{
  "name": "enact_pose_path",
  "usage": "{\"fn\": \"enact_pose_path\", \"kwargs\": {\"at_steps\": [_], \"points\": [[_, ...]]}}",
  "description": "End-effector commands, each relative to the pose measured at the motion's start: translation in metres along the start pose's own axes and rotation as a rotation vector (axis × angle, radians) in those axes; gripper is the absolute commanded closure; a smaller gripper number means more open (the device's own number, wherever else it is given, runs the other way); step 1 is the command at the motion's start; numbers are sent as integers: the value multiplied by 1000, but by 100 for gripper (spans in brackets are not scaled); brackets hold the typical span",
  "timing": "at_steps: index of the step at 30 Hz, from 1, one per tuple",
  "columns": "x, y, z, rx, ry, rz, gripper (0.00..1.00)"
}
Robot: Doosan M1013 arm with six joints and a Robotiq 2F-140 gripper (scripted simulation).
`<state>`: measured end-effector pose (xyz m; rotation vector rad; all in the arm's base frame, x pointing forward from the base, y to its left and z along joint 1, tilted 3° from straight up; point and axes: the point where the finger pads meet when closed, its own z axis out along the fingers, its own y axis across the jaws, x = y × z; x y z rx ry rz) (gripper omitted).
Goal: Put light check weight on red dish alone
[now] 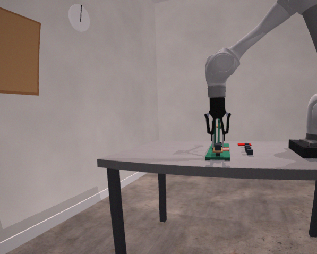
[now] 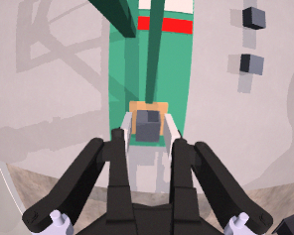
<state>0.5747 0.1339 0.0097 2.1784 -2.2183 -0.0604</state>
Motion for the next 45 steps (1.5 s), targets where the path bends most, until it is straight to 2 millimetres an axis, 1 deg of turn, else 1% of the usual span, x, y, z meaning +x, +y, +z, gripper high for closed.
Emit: {"fn": "enact_pose_path", "kwargs": {"at_steps": [1, 6, 8, 15, 19, 23, 28, 29, 45], "points": [[0, 0, -5, 0, 0, 0, 65], [0, 0, -24, 0, 0, 0, 65], [0, 0, -24, 0, 0, 0, 65], [0, 0, -63, 0, 0, 0, 65], [0, 0, -80, 0, 0, 0, 65], [0, 0, -87, 0, 0, 0, 65], [0, 0, -88, 0, 0, 0, 65], [0, 0, -88, 0, 0, 0, 0], [0, 0, -88, 0, 0, 0, 0]]}}
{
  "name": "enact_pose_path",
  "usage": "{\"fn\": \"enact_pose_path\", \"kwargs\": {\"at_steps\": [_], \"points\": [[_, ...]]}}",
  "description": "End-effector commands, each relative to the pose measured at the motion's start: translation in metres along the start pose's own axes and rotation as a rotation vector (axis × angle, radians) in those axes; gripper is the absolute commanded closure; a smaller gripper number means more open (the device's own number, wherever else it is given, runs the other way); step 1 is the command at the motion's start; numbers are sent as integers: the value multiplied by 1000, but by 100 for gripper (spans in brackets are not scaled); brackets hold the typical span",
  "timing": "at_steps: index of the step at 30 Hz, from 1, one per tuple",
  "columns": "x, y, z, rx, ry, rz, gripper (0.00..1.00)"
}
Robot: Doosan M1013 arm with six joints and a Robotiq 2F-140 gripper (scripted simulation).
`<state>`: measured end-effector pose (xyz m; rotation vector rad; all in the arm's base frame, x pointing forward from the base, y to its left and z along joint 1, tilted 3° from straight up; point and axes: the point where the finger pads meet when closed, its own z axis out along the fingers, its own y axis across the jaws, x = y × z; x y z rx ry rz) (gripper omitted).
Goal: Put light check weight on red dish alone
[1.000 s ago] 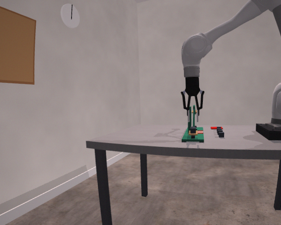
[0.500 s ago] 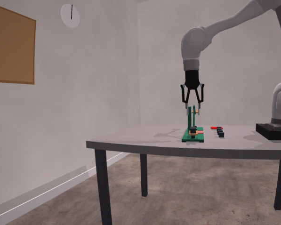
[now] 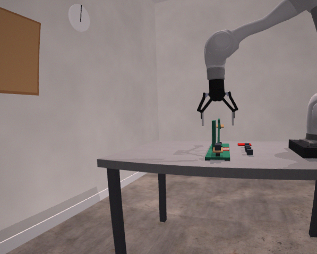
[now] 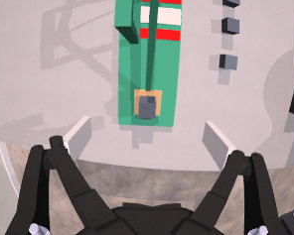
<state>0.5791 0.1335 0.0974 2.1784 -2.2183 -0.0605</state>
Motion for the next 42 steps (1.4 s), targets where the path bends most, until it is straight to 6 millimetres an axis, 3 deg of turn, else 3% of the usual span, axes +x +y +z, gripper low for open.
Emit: {"fn": "enact_pose_path", "kwargs": {"at_steps": [1, 4, 5, 7, 9, 10, 14, 16, 18, 20, 21, 42], "points": [[0, 0, 0, 0, 0, 0, 0], [1, 2, 0, 0, 0, 0, 0], [9, 12, 3, 0, 0, 0, 0], [42, 62, 17, 0, 0, 0, 0], [44, 64, 17, 0, 0, 0, 0], [62, 96, 27, 0, 0, 0, 0], [63, 99, 28, 0, 0, 0, 0], [89, 155, 46, 0, 0, 0, 0], [89, 155, 46, 0, 0, 0, 0], [95, 169, 51, 0, 0, 0, 0], [95, 169, 51, 0, 0, 0, 65], [95, 169, 51, 0, 0, 0, 65]]}}
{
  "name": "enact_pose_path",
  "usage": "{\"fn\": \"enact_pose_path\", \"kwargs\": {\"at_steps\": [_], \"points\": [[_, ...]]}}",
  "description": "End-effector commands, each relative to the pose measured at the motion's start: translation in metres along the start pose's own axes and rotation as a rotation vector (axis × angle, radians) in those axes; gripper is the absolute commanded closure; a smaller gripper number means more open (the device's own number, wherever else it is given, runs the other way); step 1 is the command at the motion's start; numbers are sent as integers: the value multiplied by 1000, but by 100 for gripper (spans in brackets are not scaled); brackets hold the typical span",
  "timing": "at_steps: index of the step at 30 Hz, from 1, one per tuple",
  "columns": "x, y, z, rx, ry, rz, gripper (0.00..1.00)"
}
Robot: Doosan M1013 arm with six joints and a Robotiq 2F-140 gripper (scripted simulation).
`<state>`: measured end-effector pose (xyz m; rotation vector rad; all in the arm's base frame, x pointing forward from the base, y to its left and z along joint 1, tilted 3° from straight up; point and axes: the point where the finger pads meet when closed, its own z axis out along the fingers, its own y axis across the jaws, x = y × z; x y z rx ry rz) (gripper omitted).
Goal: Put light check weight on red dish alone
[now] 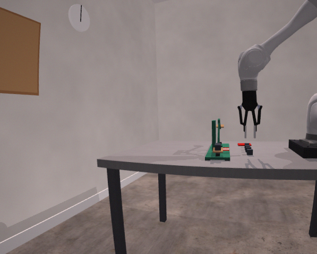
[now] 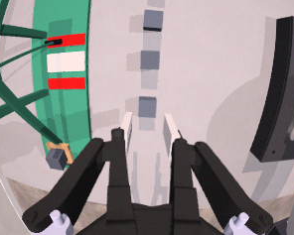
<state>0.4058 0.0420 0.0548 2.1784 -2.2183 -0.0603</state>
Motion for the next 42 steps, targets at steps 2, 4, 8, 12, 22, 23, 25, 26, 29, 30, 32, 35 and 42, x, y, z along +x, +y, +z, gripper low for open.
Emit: {"fn": "enact_pose_path", "kwargs": {"at_steps": [2, 4, 8, 12, 22, 23, 25, 26, 29, 30, 32, 35, 42], "points": [[0, 0, 0, 0, 0, 0, 65], [0, 0, 0, 0, 0, 0, 65], [0, 0, 0, 0, 0, 0, 65], [0, 0, 0, 0, 0, 0, 65], [0, 0, 1, 0, 0, 0, 65], [0, 0, 1, 0, 0, 0, 65], [0, 0, 3, 0, 0, 0, 65], [0, 0, 3, 0, 0, 0, 65], [0, 0, 6, 0, 0, 0, 65], [0, 0, 7, 0, 0, 0, 65], [0, 0, 9, 0, 0, 0, 65], [0, 0, 13, 0, 0, 0, 65], [0, 0, 21, 0, 0, 0, 65]]}}
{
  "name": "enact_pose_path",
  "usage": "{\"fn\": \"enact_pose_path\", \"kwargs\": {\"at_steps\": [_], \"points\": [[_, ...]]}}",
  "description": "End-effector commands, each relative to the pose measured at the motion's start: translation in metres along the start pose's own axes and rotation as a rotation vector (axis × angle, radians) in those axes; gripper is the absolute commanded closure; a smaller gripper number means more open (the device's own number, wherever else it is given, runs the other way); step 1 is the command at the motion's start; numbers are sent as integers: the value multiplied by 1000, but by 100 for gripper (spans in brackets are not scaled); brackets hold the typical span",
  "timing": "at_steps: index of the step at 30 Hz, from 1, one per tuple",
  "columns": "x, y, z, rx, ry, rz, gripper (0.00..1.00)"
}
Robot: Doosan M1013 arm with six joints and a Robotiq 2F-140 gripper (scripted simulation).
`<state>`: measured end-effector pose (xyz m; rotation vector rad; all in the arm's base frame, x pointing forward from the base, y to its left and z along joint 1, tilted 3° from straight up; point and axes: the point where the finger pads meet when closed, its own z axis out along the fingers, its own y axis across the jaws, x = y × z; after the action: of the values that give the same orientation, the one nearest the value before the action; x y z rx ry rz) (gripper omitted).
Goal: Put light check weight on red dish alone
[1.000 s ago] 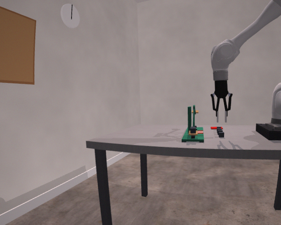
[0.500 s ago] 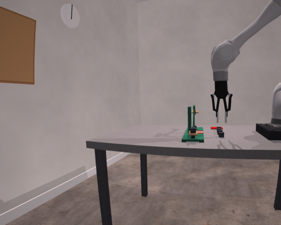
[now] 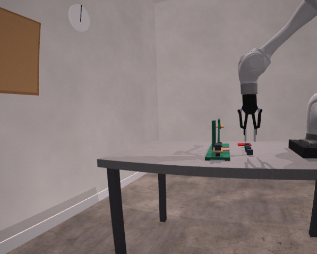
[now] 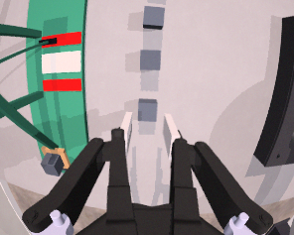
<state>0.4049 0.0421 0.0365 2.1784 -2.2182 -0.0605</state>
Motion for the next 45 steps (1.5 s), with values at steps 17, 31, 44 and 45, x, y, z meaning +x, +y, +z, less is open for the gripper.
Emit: {"fn": "enact_pose_path", "kwargs": {"at_steps": [17, 31, 44, 45], "points": [[0, 0, 25, 0, 0, 0, 65], [0, 0, 33, 0, 0, 0, 65], [0, 0, 34, 0, 0, 0, 65], [0, 0, 34, 0, 0, 0, 65]]}}
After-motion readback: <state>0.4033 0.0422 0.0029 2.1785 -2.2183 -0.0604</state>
